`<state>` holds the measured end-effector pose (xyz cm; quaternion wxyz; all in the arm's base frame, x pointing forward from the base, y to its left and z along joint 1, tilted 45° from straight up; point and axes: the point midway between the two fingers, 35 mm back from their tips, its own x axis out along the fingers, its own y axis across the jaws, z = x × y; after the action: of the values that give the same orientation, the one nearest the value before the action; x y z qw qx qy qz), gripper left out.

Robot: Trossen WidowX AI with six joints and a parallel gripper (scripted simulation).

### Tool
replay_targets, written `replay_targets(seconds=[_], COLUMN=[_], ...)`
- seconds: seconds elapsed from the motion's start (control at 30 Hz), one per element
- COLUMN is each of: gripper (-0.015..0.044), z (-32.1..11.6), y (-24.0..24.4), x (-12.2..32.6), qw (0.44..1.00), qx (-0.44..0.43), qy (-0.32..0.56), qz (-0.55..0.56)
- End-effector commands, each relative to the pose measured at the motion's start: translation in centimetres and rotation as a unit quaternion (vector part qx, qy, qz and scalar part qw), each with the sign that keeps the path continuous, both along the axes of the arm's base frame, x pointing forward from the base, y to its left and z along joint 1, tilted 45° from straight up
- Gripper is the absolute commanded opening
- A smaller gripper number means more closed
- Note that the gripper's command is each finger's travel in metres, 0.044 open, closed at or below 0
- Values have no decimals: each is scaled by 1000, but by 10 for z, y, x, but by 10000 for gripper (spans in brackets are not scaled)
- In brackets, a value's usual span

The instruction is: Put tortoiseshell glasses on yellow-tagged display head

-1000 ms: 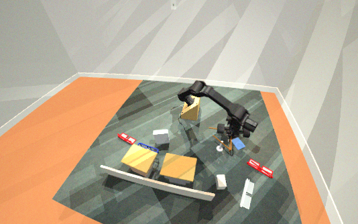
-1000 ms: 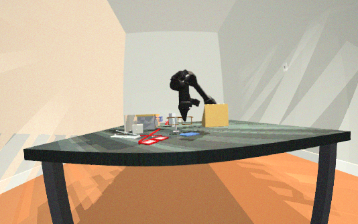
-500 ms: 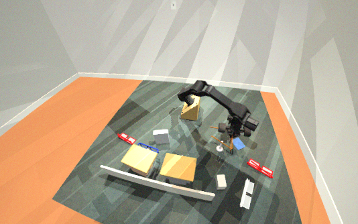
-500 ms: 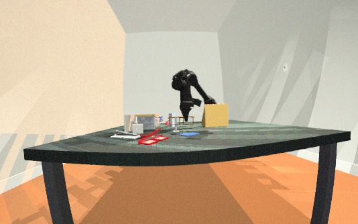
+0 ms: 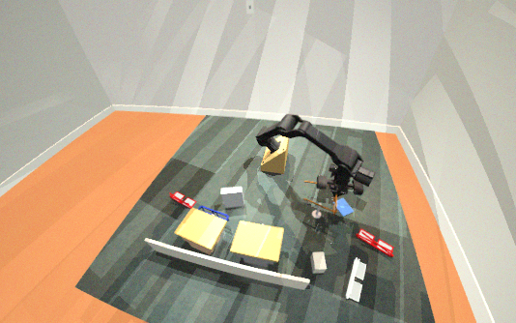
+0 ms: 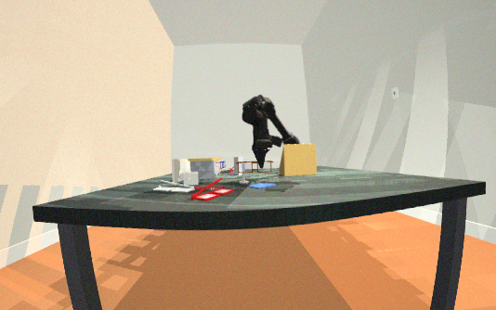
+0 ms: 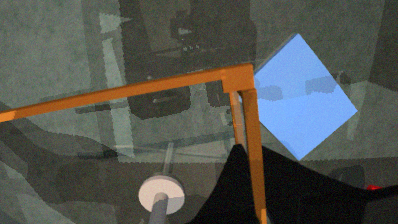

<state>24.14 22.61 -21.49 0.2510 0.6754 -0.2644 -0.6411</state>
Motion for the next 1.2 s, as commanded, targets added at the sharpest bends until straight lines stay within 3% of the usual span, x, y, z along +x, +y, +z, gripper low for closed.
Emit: replay_targets(seconds=[0.0, 1.17], gripper=[0, 0], z=[-4, -6], y=[-1, 2], x=[-6, -18], qw=[1000, 1000], qx=[-2, -1], qy=[2, 3], qz=[-2, -2])
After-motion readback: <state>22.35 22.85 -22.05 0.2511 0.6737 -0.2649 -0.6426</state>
